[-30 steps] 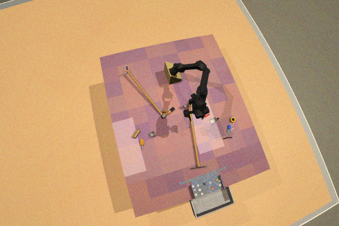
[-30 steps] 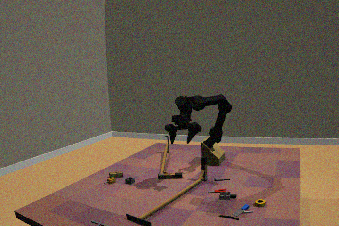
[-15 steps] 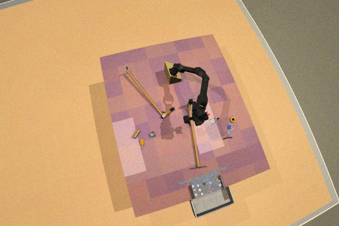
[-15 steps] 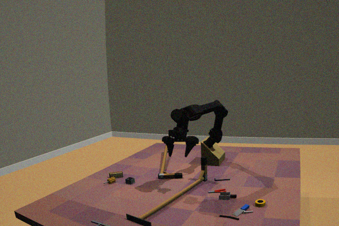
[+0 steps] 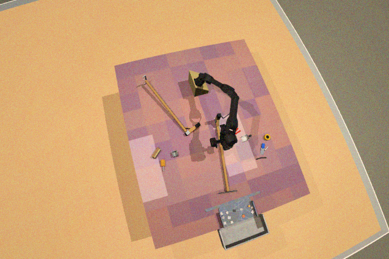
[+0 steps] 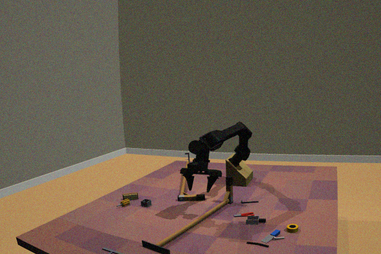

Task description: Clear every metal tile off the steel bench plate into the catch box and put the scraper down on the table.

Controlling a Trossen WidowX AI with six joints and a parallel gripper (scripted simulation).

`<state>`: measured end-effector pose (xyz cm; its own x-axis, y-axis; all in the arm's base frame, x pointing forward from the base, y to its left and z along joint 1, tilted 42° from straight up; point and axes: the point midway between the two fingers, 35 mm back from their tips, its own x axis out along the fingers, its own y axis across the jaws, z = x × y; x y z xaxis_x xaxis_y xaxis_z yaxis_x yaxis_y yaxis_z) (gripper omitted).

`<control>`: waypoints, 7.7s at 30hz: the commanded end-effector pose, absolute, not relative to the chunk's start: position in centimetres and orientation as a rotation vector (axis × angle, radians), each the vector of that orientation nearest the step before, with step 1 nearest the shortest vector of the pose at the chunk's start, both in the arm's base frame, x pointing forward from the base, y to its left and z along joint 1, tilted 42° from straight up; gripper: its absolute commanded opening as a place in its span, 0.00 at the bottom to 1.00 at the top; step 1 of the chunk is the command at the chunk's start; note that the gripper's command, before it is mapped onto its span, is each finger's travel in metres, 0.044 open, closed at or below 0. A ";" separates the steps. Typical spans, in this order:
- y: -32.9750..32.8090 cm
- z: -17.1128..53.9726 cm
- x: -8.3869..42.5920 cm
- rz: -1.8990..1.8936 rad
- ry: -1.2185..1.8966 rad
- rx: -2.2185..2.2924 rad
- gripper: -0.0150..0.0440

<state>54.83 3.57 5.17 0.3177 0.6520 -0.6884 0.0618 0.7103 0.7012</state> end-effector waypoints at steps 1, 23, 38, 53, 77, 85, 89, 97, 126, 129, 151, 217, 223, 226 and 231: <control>4.9 3.5 55.2 0.447 1.237 0.686 1.00; 8.8 -0.1 54.7 0.475 1.335 0.629 1.00; 8.0 3.2 53.0 0.461 1.304 0.618 1.00; 7.0 6.3 50.7 0.442 1.270 0.617 1.00; 5.3 10.8 46.0 0.399 1.199 0.642 1.00; 4.9 11.7 44.2 0.374 1.182 0.654 1.00; 4.7 12.1 43.3 0.361 1.173 0.661 1.00; 4.4 12.7 41.4 0.336 1.155 0.673 1.00; 3.5 13.7 34.3 0.278 1.060 0.693 1.00; 3.4 13.6 33.6 0.274 1.051 0.696 1.00; 3.4 12.4 28.0 0.262 0.979 0.712 1.00; 9.2 4.9 30.4 0.261 0.962 0.717 1.00; 9.7 4.3 30.8 0.262 0.961 0.718 1.00; 10.0 3.9 30.9 0.262 0.961 0.719 1.00; 9.9 4.3 30.9 0.271 0.956 0.713 0.91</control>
<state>30.91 9.96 4.19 0.5645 0.5081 -0.6506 0.0935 0.7437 0.6619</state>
